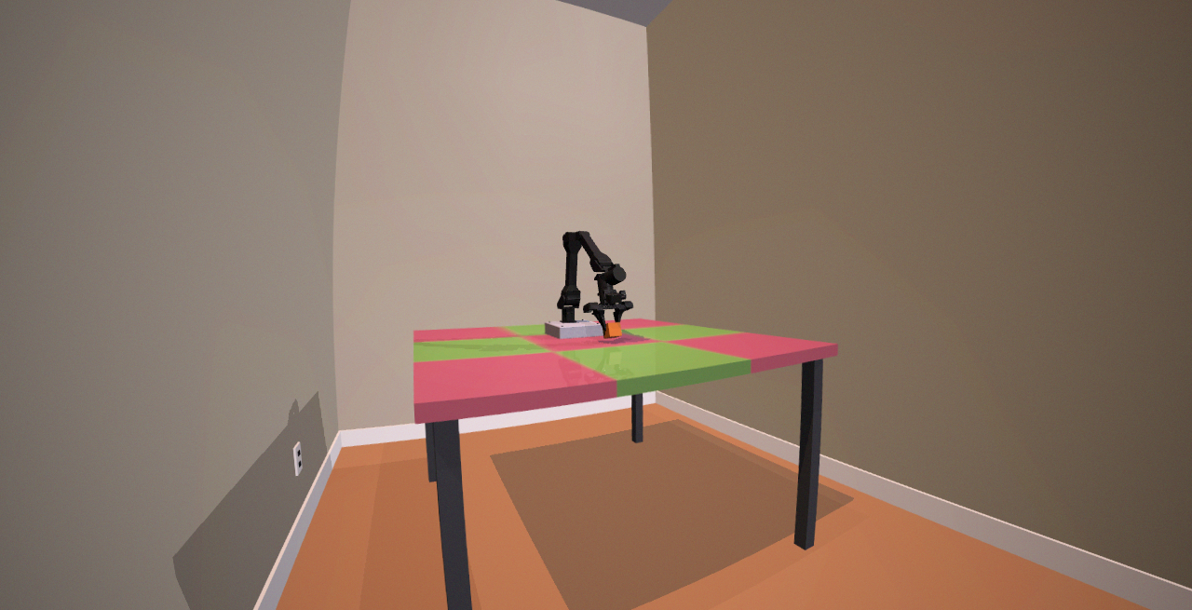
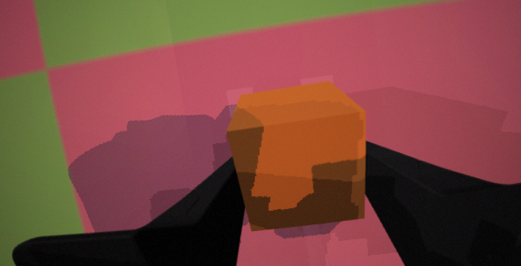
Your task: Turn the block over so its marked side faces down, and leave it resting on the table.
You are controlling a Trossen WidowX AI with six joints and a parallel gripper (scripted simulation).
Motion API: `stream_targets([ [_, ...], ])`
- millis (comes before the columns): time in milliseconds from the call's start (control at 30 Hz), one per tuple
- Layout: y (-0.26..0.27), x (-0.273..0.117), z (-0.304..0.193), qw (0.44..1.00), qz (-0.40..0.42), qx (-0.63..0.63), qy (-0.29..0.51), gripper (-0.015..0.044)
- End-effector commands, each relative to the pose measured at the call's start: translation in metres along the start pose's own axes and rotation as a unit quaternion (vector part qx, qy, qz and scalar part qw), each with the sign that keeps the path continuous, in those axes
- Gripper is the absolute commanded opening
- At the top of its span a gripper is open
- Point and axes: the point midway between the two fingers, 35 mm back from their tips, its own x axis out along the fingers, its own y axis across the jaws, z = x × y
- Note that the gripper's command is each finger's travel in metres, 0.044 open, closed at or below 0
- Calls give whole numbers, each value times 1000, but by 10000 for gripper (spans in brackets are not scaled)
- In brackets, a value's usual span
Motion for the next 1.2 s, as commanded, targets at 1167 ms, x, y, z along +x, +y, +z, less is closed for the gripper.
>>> stream_targets([
  [1167, 1, 31, 0, 969, -3, 0, -247, 0],
])
